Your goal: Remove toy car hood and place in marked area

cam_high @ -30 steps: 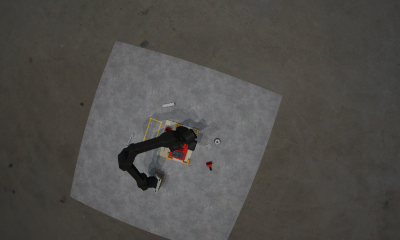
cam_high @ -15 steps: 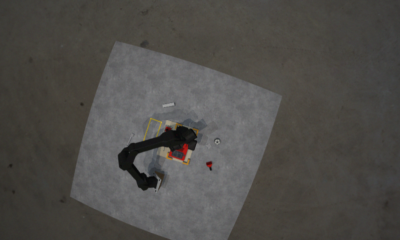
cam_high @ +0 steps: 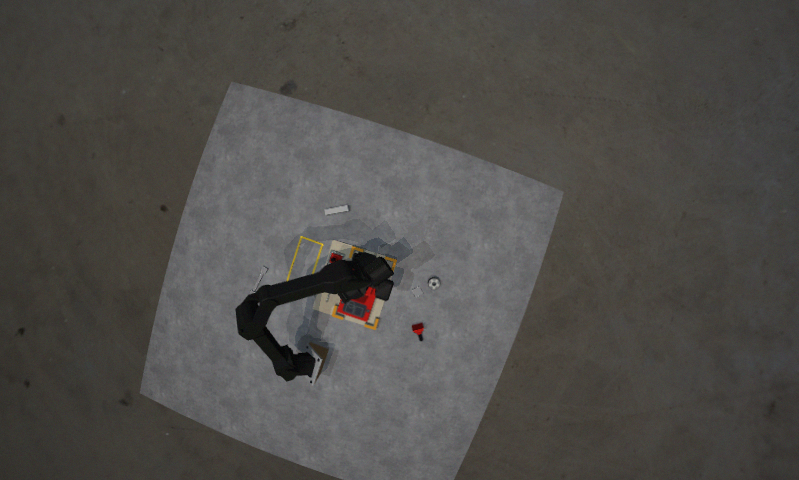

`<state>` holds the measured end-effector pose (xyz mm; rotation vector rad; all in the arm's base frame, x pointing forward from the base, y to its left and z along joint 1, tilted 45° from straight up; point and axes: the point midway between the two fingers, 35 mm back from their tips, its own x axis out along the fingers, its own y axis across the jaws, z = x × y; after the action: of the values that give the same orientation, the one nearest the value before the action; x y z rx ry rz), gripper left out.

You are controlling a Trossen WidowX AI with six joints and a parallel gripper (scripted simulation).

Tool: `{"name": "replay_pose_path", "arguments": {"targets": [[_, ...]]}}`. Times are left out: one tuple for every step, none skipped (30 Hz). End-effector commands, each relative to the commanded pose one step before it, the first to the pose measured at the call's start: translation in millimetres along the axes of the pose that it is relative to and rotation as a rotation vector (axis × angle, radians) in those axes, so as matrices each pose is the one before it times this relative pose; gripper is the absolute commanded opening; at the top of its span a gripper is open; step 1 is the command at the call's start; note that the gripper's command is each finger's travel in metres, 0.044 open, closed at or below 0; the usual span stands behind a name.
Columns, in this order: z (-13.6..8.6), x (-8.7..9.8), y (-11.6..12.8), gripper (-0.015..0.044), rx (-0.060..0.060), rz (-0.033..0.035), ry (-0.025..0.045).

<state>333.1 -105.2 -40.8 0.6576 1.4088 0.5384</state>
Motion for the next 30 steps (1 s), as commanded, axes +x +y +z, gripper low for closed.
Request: {"name": "replay_pose_path", "arguments": {"targets": [[0.17, -0.36, -0.06, 0.0361, -0.0007, -0.00038, -0.00062], [0.0, 0.0, 0.0, 0.0335, 0.0, 0.0, 0.0], [0.0, 0.0, 0.0, 0.0328, 0.0, 0.0, 0.0], [0.0, 0.0, 0.0, 0.0322, 0.0, 0.0, 0.0], [0.0, 0.0, 0.0, 0.0315, 0.0, 0.0, 0.0], [0.0, 0.0, 0.0, 0.0308, 0.0, 0.0, 0.0], [0.0, 0.0, 0.0, 0.0302, 0.0, 0.0, 0.0], [0.0, 0.0, 0.0, 0.0295, 0.0, 0.0, 0.0], [0.0, 0.0, 0.0, 0.0288, 0.0, 0.0, 0.0], [0.0, 0.0, 0.0, 0.0282, 0.0, 0.0, 0.0], [0.0, 0.0, 0.0, 0.0275, 0.0, 0.0, 0.0], [0.0, -0.11, 0.0, 0.0249, 0.0, 0.0, 0.0], [0.01, -0.21, -0.01, 0.0222, 0.0, -0.00001, 0.0], [0.01, -0.32, -0.01, 0.0196, 0.0, -0.00001, 0.0], [0.01, -0.42, -0.01, 0.017, 0.0, -0.00001, 0.00001], [0.02, -0.53, -0.02, 0.0144, 0.0, -0.00002, 0.00001], [0.02, -0.62, -0.02, 0.0117, 0.0, -0.00002, 0.00001], [0.02, -0.65, -0.02, 0.0091, 0.0, -0.00002, 0.00001], [0.02, -0.66, -0.02, 0.0065, 0.0, -0.00002, 0.00001], [0.02, -0.66, -0.02, 0.0039, 0.0, -0.00002, 0.00001], [0.01, -0.66, -0.02, 0.0012, 0.0, -0.00002, 0.00001], [0.01, -0.66, -0.02, 0.0, 0.0, -0.00002, 0.00001], [0.01, -0.66, -0.02, 0.0, 0.0, -0.00001, 0.00001], [0.01, -0.66, -0.01, 0.0, 0.0, -0.00001, 0.00001], [0.01, -0.66, -0.01, 0.0, 0.0, -0.00001, 0.00001], [0.01, -0.66, -0.01, 0.0, 0.0, -0.00001, 0.00001], [0.01, -0.66, -0.01, 0.0, 0.0, -0.00001, 0.00001], [0.01, -0.66, -0.01, 0.0, 0.0, -0.00001, 0.00001], [0.0, -0.66, -0.01, 0.0, 0.0, -0.00001, 0.00001], [0.0, -0.66, -0.01, 0.0, 0.0, -0.00001, 0.00001]]}}
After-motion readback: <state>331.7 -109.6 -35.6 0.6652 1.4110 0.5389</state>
